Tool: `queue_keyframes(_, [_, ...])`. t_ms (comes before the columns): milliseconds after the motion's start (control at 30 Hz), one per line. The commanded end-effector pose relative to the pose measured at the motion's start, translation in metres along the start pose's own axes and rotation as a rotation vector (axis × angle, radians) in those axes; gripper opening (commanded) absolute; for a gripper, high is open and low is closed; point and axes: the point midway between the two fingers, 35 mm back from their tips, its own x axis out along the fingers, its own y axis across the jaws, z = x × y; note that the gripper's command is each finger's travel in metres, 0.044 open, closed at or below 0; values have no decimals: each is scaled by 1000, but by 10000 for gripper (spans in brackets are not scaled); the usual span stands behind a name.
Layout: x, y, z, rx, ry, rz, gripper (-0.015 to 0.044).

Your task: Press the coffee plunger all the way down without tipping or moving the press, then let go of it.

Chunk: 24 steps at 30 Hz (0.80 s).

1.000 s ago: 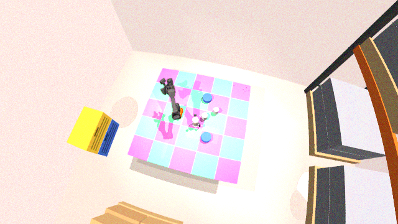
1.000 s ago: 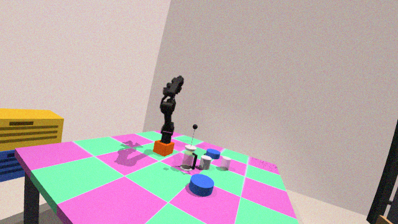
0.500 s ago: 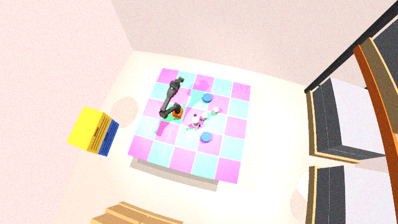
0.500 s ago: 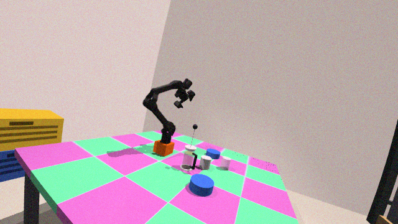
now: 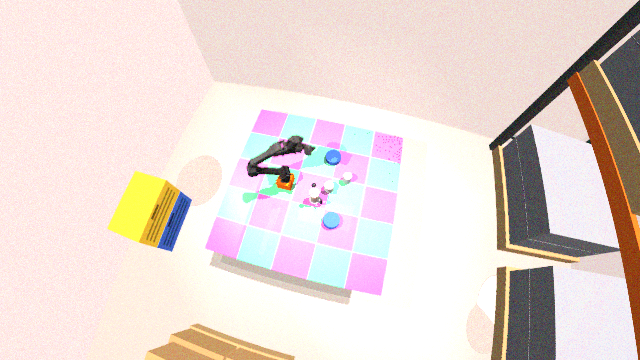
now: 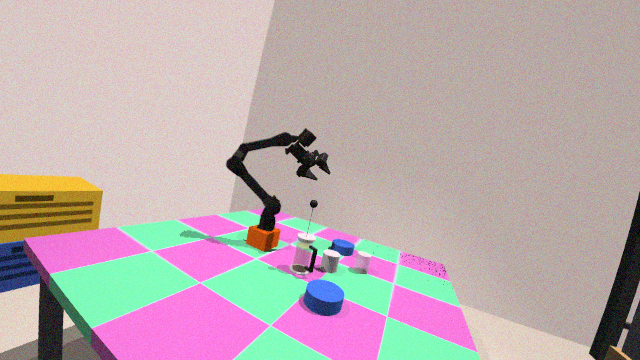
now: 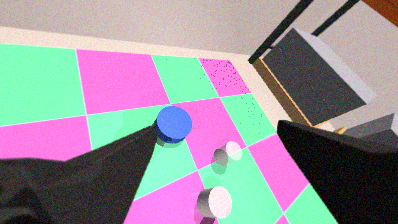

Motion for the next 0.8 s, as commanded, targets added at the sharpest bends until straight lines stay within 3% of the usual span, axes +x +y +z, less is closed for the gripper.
queue_keyframes(0, [-5, -28, -29, 233, 99, -173, 440])
queue_keyframes(467, [-75, -92, -141, 1071, 283, -934, 440])
queue_keyframes(767, [-59, -74, -171, 1098, 277, -955, 440])
